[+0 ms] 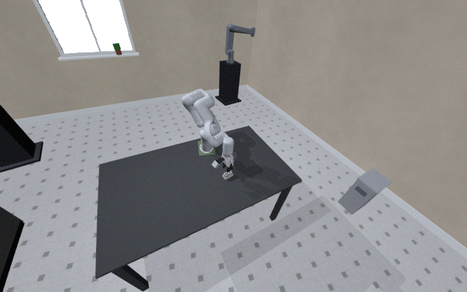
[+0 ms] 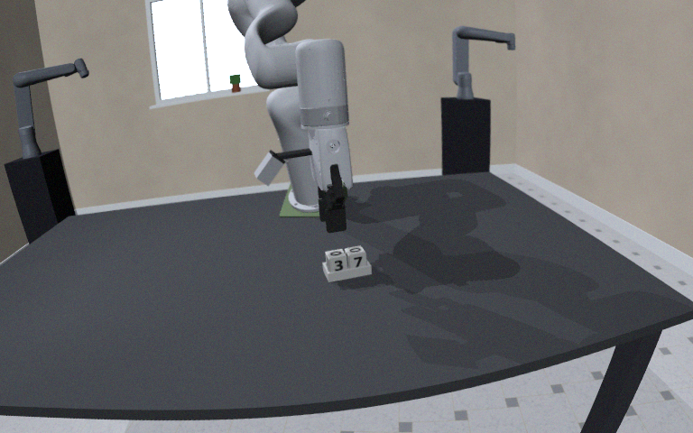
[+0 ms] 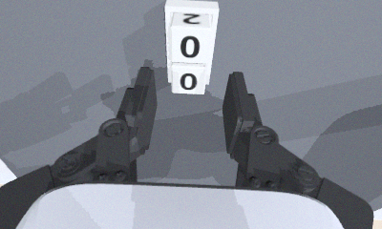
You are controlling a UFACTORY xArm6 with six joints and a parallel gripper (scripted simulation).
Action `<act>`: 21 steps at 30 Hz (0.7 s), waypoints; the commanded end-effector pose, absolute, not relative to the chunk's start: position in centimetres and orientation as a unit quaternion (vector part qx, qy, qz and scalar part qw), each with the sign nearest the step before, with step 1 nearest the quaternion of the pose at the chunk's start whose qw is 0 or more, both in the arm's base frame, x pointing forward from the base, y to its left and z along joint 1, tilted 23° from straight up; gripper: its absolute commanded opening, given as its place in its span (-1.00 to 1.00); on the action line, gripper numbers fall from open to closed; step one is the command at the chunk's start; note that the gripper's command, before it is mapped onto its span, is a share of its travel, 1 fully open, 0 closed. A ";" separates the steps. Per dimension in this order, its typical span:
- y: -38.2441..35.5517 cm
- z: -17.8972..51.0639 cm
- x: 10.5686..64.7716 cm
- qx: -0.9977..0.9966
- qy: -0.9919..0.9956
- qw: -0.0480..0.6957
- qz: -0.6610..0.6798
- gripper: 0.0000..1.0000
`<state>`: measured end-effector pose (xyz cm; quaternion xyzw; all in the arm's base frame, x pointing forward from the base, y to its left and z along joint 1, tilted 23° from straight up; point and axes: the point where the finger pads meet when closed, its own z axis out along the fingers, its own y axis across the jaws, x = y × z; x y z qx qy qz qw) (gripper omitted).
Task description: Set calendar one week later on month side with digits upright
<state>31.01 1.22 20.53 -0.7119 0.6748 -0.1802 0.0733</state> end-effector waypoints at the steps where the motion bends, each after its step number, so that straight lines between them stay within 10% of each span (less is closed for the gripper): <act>1: 1.2 20.2 31.3 -0.712 0.675 0.075 -0.181 -0.01; 21: 0.9 17.8 32.2 -0.712 0.675 0.075 -0.181 -0.01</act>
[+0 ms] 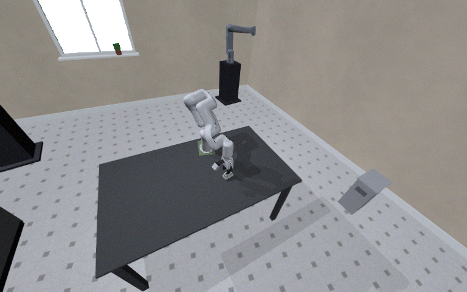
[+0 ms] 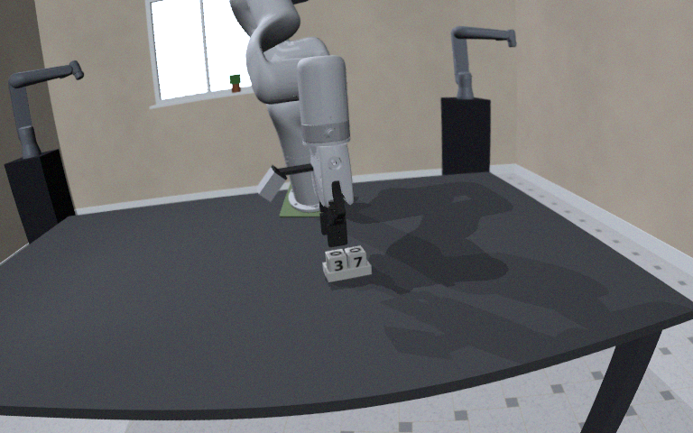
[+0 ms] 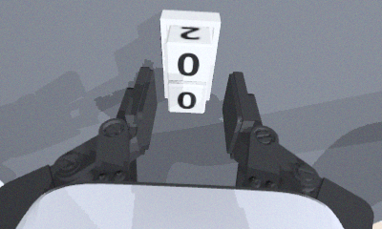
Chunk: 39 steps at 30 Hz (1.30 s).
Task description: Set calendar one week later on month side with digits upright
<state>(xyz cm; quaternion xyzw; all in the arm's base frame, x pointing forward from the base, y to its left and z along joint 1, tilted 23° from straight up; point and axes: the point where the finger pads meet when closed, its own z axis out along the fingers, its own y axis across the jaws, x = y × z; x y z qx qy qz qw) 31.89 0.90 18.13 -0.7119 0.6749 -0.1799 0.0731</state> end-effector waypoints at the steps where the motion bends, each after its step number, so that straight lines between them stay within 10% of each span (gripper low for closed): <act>1: 0.8 17.7 32.3 -0.712 0.675 0.075 -0.181 -0.01; 39: 0.7 16.5 32.8 -0.712 0.675 0.075 -0.181 -0.01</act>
